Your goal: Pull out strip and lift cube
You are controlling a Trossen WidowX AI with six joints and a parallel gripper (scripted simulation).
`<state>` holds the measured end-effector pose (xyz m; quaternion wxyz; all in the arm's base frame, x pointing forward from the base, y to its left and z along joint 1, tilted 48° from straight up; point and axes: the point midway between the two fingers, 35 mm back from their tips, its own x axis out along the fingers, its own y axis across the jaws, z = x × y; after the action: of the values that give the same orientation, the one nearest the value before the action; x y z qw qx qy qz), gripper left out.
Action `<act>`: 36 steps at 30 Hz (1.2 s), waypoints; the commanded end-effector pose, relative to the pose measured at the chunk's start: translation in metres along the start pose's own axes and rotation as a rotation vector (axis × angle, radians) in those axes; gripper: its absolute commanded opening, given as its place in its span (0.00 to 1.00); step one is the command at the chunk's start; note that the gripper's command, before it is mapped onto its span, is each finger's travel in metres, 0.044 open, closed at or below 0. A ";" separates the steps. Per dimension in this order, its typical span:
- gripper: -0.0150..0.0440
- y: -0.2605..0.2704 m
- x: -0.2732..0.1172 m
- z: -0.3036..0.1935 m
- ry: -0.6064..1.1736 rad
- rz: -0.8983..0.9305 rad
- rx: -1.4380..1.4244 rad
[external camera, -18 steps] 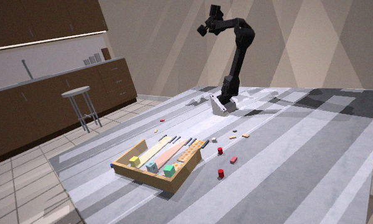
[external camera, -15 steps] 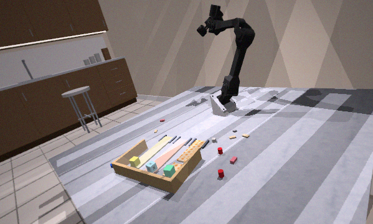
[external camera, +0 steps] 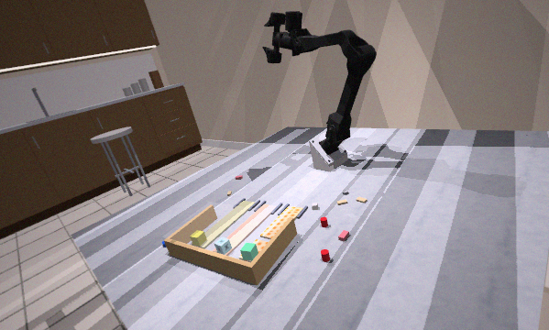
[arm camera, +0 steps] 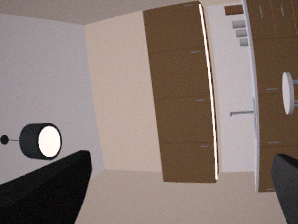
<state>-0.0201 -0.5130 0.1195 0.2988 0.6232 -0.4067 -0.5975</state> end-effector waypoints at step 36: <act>0.93 -0.261 -0.397 -0.272 2.035 0.719 -1.343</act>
<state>0.3096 -0.0927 0.1225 0.8715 0.4059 0.2416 0.1319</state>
